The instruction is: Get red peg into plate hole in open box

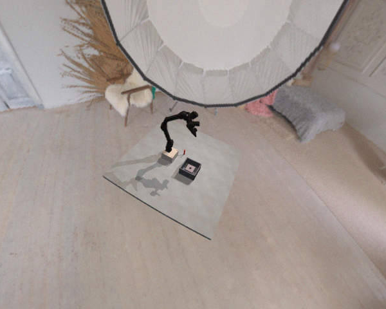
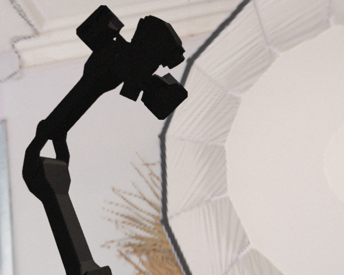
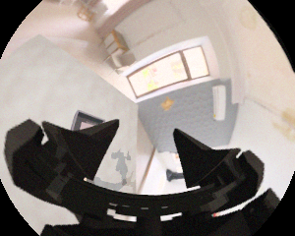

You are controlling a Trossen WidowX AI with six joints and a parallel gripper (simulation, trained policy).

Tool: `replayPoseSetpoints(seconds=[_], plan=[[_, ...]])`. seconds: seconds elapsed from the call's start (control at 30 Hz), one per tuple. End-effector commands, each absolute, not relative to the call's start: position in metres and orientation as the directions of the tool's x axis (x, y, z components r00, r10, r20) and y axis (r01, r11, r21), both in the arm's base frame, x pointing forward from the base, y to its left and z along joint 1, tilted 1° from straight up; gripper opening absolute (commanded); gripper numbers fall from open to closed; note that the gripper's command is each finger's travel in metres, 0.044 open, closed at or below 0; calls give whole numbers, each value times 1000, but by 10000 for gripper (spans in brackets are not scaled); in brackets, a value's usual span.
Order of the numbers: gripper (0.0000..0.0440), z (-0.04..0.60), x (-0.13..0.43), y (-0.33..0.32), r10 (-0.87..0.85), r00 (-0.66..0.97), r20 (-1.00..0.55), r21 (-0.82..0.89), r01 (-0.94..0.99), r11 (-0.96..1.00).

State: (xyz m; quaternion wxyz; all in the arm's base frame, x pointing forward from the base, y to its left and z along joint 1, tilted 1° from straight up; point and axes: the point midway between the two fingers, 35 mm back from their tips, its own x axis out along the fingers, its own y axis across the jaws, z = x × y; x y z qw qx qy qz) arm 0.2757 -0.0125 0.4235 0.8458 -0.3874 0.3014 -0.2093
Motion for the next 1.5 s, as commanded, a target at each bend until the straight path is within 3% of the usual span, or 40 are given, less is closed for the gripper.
replayPoseSetpoints(seconds=[0.0, 0.1, 0.73, 1.47], plan=[[415, 418, 275, -11, -577, 731, -365, -766, 116, 632], [440, 396, 274, -5, -543, 721, -430, -707, 105, 700], [440, 229, 232, 43, -412, 408, -815, -343, 232, 910], [440, 105, 158, 81, -371, -60, -927, -353, 472, 807]])
